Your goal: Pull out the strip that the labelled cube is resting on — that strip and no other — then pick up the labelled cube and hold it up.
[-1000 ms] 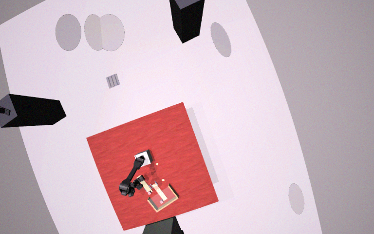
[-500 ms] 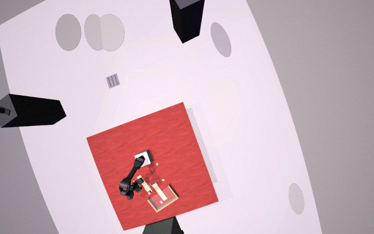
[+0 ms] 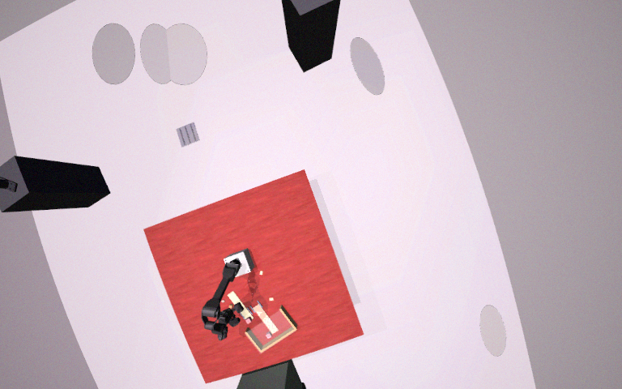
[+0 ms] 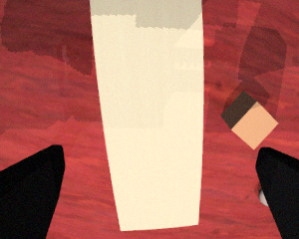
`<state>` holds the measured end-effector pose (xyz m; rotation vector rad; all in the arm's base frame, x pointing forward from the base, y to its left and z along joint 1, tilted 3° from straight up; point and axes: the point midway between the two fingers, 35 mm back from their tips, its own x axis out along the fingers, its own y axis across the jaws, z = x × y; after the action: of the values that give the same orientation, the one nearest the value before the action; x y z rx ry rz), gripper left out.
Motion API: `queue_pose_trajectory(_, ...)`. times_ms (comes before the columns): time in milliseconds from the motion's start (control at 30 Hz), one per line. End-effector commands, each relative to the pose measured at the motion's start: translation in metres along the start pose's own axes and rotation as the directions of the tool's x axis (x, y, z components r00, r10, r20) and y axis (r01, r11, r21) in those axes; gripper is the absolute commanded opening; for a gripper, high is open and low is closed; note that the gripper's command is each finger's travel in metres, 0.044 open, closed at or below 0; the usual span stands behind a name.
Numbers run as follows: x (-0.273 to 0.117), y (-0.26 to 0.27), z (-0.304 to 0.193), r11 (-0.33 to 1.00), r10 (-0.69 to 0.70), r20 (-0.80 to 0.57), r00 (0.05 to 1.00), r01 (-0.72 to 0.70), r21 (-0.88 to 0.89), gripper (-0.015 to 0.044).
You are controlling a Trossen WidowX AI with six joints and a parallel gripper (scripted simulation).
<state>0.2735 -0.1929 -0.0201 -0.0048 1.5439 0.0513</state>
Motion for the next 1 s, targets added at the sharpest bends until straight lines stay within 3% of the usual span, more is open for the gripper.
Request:
queue_pose_trajectory(0, -0.002, 0.001, 0.016, 1.000, 0.002, 0.002, 1.000, -0.002, 0.006, 0.0440)
queue_pose_trajectory(967, -0.016, 0.011, 0.114, 1.000, 0.003, 0.011, 1.000, -0.003, 0.005, 0.0440)
